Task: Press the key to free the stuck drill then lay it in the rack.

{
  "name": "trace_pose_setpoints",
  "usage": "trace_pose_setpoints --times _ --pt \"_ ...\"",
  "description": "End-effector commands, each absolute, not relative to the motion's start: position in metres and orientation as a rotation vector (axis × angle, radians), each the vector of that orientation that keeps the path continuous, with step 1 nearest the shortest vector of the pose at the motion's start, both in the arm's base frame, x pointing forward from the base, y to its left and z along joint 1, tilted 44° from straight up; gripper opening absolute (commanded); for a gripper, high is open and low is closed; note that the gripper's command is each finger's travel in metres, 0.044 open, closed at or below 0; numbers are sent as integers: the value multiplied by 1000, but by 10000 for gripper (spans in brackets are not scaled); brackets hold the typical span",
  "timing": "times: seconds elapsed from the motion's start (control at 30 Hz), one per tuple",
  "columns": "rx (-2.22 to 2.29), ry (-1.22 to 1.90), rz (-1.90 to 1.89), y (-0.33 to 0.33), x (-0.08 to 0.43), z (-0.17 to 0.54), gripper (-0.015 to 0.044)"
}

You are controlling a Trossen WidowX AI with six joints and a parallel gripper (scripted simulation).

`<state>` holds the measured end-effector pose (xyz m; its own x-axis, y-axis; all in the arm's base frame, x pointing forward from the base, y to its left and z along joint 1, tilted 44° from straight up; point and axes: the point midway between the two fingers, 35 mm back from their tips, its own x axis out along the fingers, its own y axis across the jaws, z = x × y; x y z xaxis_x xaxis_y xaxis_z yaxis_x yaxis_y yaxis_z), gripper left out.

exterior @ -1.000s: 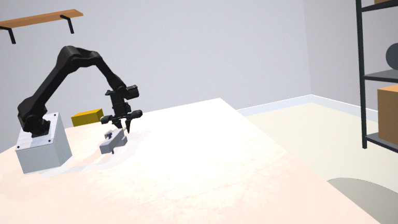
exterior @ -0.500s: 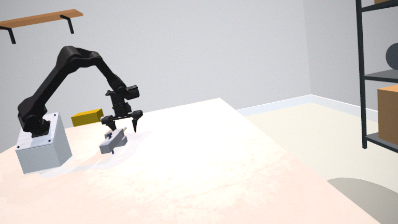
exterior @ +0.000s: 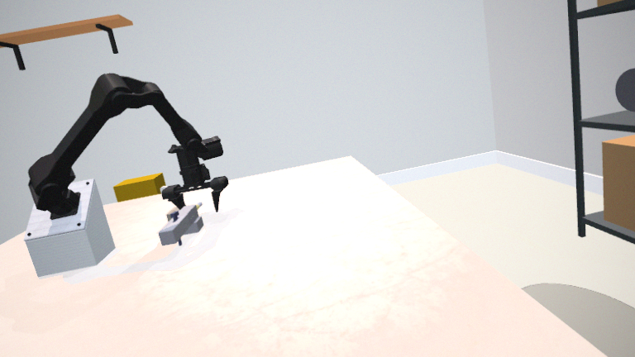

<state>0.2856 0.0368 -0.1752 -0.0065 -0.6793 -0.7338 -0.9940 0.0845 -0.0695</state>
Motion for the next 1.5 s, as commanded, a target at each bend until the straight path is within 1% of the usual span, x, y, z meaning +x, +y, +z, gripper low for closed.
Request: trace_pose_setpoints --times 0.0,1.47 --pt "-1662 1752 654 34 284 -174 440" --pt "-1663 1753 654 26 282 -170 440"
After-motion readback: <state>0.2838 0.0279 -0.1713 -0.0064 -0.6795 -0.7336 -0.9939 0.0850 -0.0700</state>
